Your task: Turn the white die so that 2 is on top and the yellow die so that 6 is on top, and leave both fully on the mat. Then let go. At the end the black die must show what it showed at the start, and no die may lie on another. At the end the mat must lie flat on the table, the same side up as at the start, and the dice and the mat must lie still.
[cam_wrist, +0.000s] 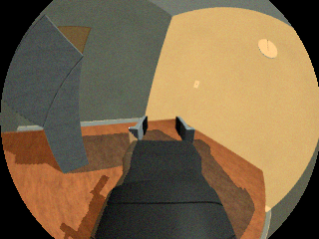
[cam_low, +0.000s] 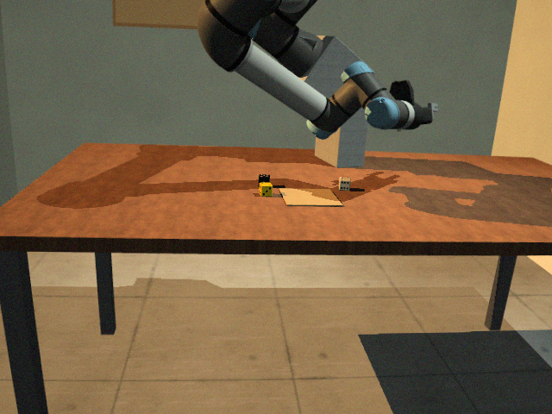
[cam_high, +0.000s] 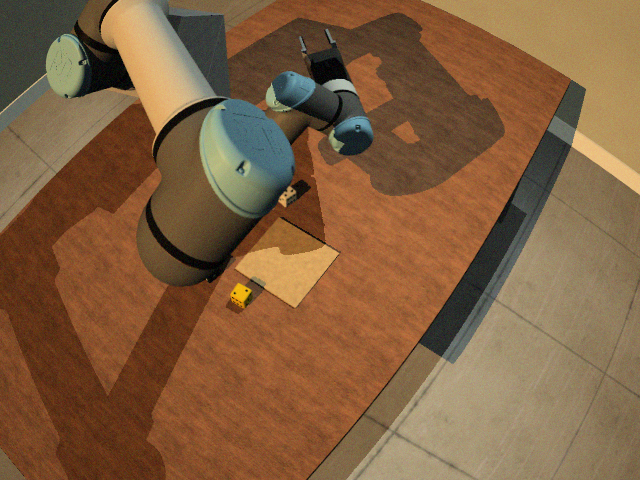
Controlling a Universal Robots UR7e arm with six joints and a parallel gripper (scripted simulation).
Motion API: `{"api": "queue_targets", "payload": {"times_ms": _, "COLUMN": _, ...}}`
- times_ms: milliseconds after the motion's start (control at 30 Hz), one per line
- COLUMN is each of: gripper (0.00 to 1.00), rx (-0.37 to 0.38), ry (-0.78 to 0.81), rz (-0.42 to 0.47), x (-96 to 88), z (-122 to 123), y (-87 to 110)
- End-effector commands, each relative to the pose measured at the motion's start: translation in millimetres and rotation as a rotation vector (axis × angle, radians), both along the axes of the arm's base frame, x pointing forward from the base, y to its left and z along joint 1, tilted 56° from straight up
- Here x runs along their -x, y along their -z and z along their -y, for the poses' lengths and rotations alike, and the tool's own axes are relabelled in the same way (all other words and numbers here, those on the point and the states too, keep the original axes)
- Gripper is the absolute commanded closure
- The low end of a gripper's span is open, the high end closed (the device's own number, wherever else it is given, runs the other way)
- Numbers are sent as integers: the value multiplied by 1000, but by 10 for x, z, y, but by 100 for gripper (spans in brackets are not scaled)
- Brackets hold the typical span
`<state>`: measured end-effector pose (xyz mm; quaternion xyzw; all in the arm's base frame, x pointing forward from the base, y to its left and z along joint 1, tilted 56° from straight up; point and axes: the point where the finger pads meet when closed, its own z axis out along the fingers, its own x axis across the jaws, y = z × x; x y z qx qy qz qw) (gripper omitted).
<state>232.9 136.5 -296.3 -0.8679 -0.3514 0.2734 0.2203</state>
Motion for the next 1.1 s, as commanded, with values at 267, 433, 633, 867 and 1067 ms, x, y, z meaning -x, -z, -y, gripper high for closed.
{"api": "queue_targets", "payload": {"times_ms": 267, "gripper": 0, "rx": 177, "ry": -173, "rz": 296, "x": -790, "z": 770, "y": -435}}
{"api": "queue_targets", "payload": {"times_ms": 433, "gripper": 0, "rx": 276, "ry": -238, "rz": 415, "x": -1119, "z": 1121, "y": -743}}
{"api": "queue_targets", "payload": {"times_ms": 633, "gripper": 0, "rx": 419, "ry": -307, "rz": 553, "x": -1481, "z": 1562, "y": -1242}}
{"api": "queue_targets", "payload": {"times_ms": 867, "gripper": 0, "rx": 536, "ry": -347, "rz": 645, "x": -1690, "z": 1877, "y": -1683}}
{"api": "queue_targets", "payload": {"times_ms": 1067, "gripper": 0, "rx": 721, "ry": -385, "rz": 760, "x": -1873, "z": 2301, "y": -2410}}
